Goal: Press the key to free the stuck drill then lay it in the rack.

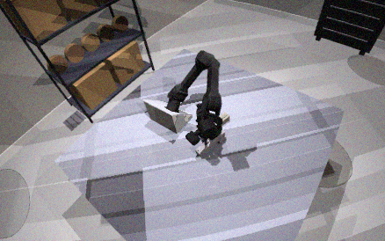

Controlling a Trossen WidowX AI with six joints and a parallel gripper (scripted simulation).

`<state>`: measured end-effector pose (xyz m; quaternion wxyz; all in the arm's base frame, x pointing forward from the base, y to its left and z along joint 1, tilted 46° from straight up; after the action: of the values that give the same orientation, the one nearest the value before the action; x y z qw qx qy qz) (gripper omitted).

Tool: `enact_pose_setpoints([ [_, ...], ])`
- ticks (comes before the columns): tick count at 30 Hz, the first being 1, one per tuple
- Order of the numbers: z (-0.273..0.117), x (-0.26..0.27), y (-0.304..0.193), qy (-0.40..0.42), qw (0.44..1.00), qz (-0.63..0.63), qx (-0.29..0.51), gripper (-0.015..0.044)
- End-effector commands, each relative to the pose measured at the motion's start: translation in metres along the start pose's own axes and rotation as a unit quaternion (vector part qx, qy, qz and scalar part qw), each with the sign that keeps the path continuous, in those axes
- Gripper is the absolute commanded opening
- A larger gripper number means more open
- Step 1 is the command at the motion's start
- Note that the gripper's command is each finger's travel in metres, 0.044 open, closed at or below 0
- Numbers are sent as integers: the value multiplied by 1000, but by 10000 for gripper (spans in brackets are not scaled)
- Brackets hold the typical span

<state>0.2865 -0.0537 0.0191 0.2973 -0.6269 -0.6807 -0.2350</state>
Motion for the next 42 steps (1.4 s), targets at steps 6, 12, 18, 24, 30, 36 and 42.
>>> enact_pose_setpoints([
  [6, 7, 1, 0, 3, 1000, 1, 4, 0],
  [12, 9, 1, 0, 3, 1000, 1, 4, 0],
  [18, 10, 2, -2, 3, 1000, 1, 4, 0],
  [24, 12, 3, -4, 3, 1000, 1, 4, 0],
  [30, 14, 4, -5, 3, 1000, 1, 4, 0],
  [36, 16, 4, -5, 3, 1000, 1, 4, 0],
  [42, 18, 4, -5, 4, 1000, 1, 4, 0],
])
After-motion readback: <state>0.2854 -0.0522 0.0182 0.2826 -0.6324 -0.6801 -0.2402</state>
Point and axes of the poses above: the point midway between the two fingers, 35 mm back from their tips, its own z axis out along the fingers, its own x axis across the jaws, y = z × x, the point moved 5 cm from there along -z, back along the fingers, and after that the axes turned 8 degrees about -z, right-handed, at the moved point
